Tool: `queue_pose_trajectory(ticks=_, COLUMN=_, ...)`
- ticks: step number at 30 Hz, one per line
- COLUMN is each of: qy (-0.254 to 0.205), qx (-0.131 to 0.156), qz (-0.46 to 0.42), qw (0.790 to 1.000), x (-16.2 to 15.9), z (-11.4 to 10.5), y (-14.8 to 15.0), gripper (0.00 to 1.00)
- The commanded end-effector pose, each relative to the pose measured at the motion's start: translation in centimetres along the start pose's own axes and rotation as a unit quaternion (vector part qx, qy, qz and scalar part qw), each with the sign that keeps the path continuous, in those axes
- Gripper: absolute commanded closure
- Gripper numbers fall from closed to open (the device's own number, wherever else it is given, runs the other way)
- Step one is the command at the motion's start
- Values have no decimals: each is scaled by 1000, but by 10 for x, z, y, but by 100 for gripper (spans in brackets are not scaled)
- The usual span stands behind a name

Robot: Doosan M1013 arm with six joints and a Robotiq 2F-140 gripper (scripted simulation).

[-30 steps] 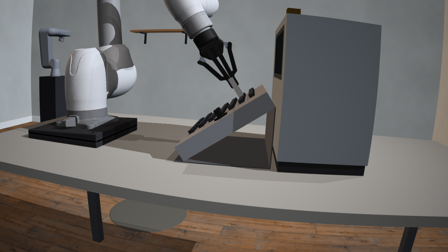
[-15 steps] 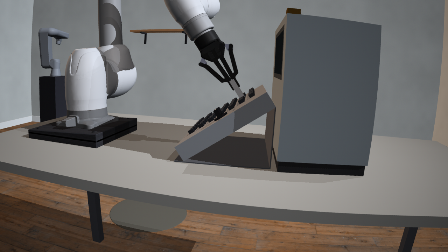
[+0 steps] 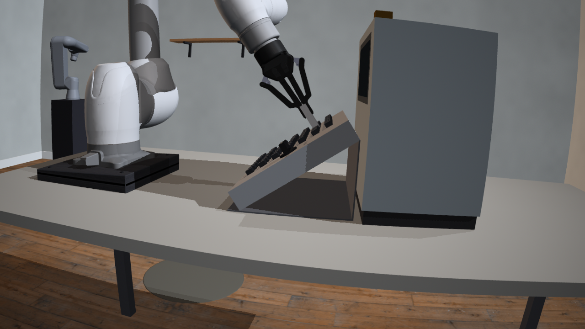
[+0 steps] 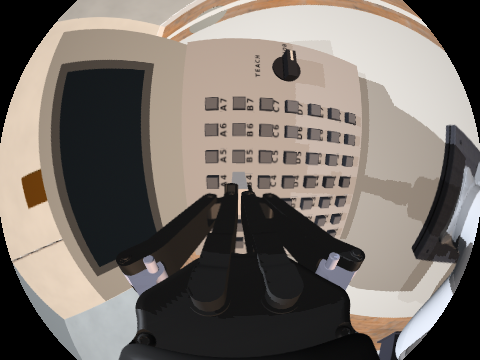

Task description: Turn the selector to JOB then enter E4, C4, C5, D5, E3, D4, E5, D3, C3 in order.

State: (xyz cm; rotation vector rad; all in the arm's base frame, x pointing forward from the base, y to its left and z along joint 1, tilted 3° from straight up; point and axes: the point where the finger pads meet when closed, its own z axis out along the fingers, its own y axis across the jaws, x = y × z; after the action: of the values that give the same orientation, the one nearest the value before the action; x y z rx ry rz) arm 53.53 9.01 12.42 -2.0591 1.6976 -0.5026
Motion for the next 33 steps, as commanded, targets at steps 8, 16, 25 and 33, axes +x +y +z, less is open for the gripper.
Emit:
queue_pose_trajectory(ticks=8, qy=0, qx=0, qz=0, qw=1000, x=0, z=0, y=0, gripper=100)
queue_pose_trajectory(ticks=16, qy=0, qx=0, qz=0, qw=1000, x=0, z=0, y=0, gripper=100)
queue_pose_trajectory(ticks=25, qy=0, qx=0, qz=0, qw=1000, x=0, z=-3, y=0, gripper=100)
queue_pose_trajectory(ticks=33, qy=0, qx=0, qz=0, qw=1000, x=0, z=-14, y=0, gripper=100)
